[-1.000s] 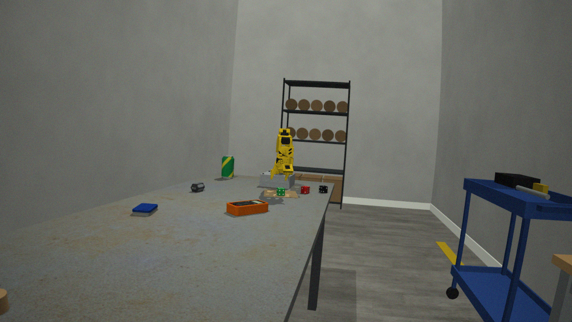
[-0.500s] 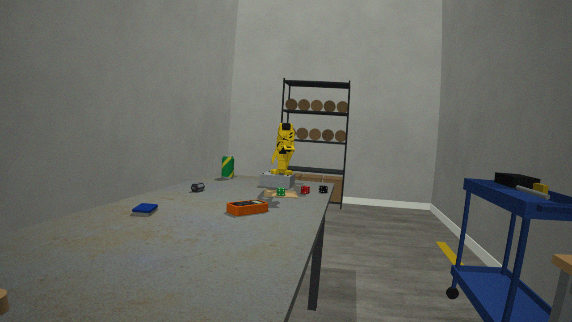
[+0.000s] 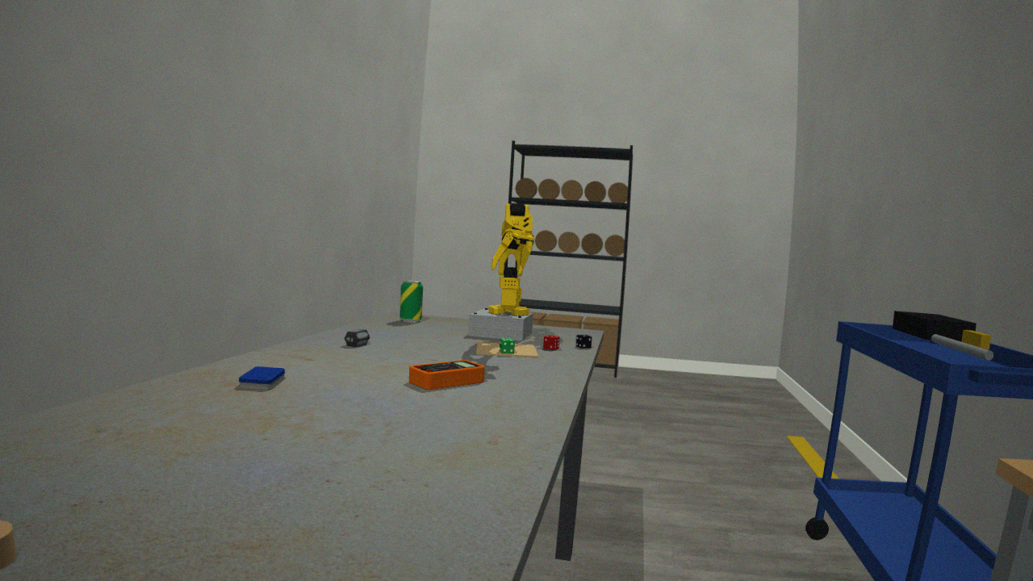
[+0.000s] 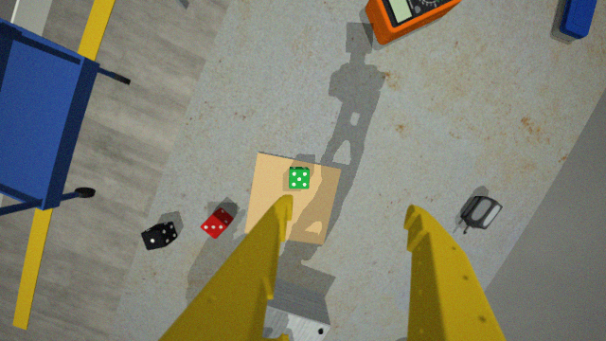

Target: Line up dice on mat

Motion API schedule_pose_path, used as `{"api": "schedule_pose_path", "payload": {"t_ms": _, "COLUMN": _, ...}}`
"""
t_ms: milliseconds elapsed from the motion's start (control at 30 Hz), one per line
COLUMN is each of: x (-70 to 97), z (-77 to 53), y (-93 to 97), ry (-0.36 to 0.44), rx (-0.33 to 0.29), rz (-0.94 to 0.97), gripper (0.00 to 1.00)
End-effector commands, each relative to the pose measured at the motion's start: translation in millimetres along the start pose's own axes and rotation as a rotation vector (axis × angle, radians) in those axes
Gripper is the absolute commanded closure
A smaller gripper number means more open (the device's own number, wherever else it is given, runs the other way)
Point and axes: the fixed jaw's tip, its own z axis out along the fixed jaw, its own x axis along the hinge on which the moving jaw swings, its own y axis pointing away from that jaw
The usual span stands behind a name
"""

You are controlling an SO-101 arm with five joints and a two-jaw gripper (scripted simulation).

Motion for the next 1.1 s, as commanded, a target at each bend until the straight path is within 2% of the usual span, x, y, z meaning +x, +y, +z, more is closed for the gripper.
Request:
{"api": "schedule_pose_path", "payload": {"t_ms": 0, "x": -1.2, "z": -4.1, "y": 2.7, "ry": -0.011, "rx": -0.004, "rz": -0.002, "gripper": 0.65}}
{"api": "schedule_pose_path", "payload": {"t_ms": 167, "x": 0.8, "z": -4.1, "y": 18.7, "ry": -0.016, "rx": -0.028, "rz": -0.064, "gripper": 0.65}}
{"api": "schedule_pose_path", "payload": {"t_ms": 300, "x": 8.9, "z": -4.6, "y": 51.0, "ry": -0.026, "rx": -0.079, "rz": -0.193, "gripper": 0.65}}
{"api": "schedule_pose_path", "payload": {"t_ms": 433, "x": 27.8, "z": -6.3, "y": 91.5, "ry": -0.042, "rx": -0.149, "rz": -0.369, "gripper": 0.65}}
{"api": "schedule_pose_path", "payload": {"t_ms": 500, "x": 27.8, "z": -6.3, "y": 91.5, "ry": -0.042, "rx": -0.149, "rz": -0.369, "gripper": 0.65}}
{"api": "schedule_pose_path", "payload": {"t_ms": 633, "x": 54.6, "z": -8.6, "y": 126.3, "ry": -0.061, "rx": -0.218, "rz": -0.545, "gripper": 0.65}}
{"api": "schedule_pose_path", "payload": {"t_ms": 733, "x": 73.3, "z": -9.9, "y": 143.6, "ry": -0.073, "rx": -0.258, "rz": -0.648, "gripper": 0.65}}
{"api": "schedule_pose_path", "payload": {"t_ms": 867, "x": 88.3, "z": -10.7, "y": 154.6, "ry": -0.082, "rx": -0.288, "rz": -0.724, "gripper": 0.65}}
{"api": "schedule_pose_path", "payload": {"t_ms": 1067, "x": 91.1, "z": -10.8, "y": 156.4, "ry": -0.084, "rx": -0.294, "rz": -0.738, "gripper": 0.65}}
